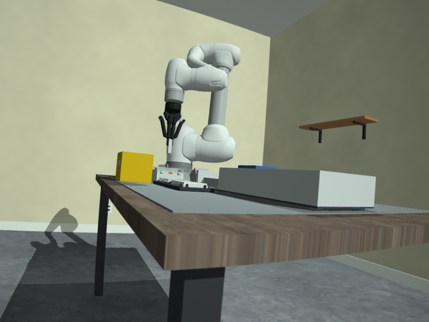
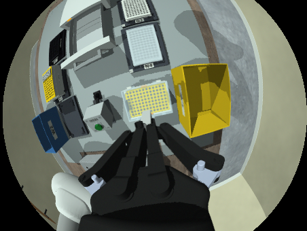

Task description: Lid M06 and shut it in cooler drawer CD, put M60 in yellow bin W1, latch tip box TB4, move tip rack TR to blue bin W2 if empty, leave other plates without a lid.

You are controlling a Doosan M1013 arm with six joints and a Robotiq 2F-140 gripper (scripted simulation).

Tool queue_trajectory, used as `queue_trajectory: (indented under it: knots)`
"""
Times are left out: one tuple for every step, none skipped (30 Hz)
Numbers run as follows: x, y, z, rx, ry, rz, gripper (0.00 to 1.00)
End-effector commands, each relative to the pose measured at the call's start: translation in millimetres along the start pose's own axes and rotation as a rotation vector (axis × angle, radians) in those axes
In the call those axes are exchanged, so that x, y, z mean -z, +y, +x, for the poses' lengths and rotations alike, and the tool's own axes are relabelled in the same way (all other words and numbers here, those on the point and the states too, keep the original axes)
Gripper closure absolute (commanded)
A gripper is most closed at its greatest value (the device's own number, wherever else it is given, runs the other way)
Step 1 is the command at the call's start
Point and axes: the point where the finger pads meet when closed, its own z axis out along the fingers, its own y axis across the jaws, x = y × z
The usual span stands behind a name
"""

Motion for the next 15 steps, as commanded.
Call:
queue_trajectory:
  knots:
    - [-14.2, 0.3, -11.8, 0.000, 0.001, 0.000, 1.00]
    - [-17.2, 0.3, -14.4, 0.000, 0.001, 0.000, 1.00]
    - [-17.2, 0.3, -14.4, 0.000, 0.001, 0.000, 1.00]
    - [-17.2, 0.3, -14.4, 0.000, 0.001, 0.000, 1.00]
    - [-18.9, 0.3, -15.8, 0.000, 0.001, 0.000, 1.00]
    - [-18.9, 0.3, -15.8, 0.000, 0.001, 0.000, 1.00]
    - [-18.9, 0.3, -15.8, 0.000, 0.001, 0.000, 1.00]
    - [-18.9, 0.3, -15.8, 0.000, 0.001, 0.000, 1.00]
    - [-18.9, 0.3, -15.8, 0.000, 0.001, 0.000, 1.00]
    - [-18.9, 0.3, -15.8, 0.000, 0.001, 0.000, 1.00]
    - [-18.9, 0.3, -15.8, 0.000, 0.001, 0.000, 1.00]
    - [-18.9, 0.3, -15.8, 0.000, 0.001, 0.000, 1.00]
    - [-18.9, 0.3, -15.8, 0.000, 0.001, 0.000, 1.00]
    - [-18.9, 0.3, -15.8, 0.000, 0.001, 0.000, 1.00]
    - [-18.9, 0.3, -15.8, 0.000, 0.001, 0.000, 1.00]
